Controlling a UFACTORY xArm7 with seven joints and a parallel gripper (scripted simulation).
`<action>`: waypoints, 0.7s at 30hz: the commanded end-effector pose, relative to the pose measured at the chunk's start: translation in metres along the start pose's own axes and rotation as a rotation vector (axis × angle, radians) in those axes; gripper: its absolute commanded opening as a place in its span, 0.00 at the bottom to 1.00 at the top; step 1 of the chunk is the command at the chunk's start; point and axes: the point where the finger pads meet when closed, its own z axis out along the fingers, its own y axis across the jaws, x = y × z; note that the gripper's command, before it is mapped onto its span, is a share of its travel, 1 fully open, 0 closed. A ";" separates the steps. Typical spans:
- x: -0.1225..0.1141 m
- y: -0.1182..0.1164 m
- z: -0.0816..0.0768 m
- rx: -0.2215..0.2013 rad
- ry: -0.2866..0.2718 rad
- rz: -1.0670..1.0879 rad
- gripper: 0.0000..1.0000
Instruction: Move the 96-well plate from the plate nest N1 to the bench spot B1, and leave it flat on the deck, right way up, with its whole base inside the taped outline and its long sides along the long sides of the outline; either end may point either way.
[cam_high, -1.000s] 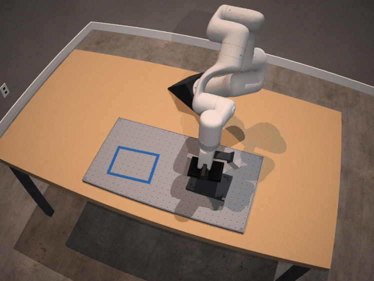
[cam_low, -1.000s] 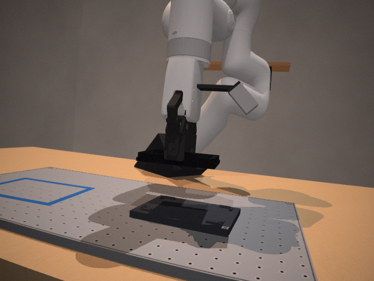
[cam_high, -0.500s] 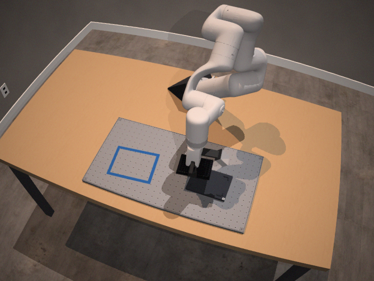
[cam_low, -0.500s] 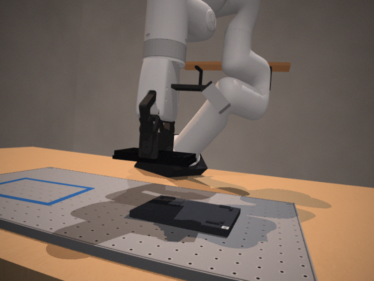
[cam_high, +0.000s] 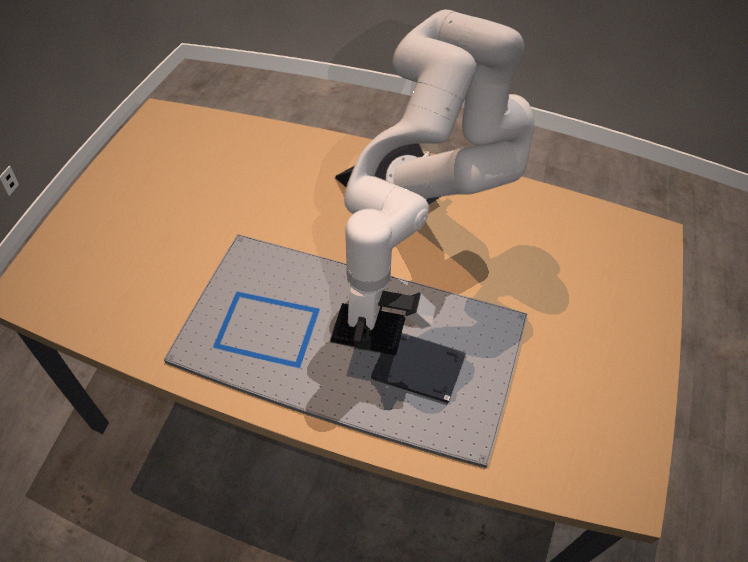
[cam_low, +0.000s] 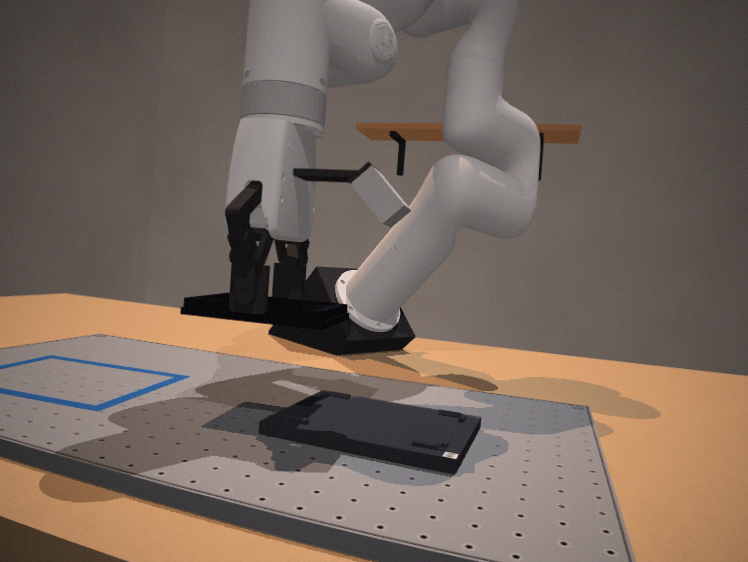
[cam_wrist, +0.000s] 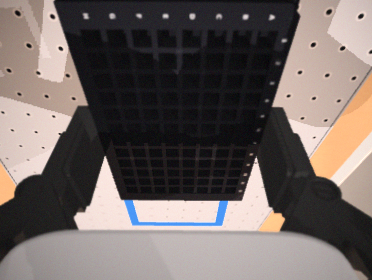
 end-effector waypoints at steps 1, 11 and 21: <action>-0.013 0.001 -0.001 -0.003 -0.001 0.000 0.00; -0.039 0.000 0.000 -0.003 -0.001 0.000 0.00; -0.073 -0.002 0.002 -0.003 -0.001 0.000 0.00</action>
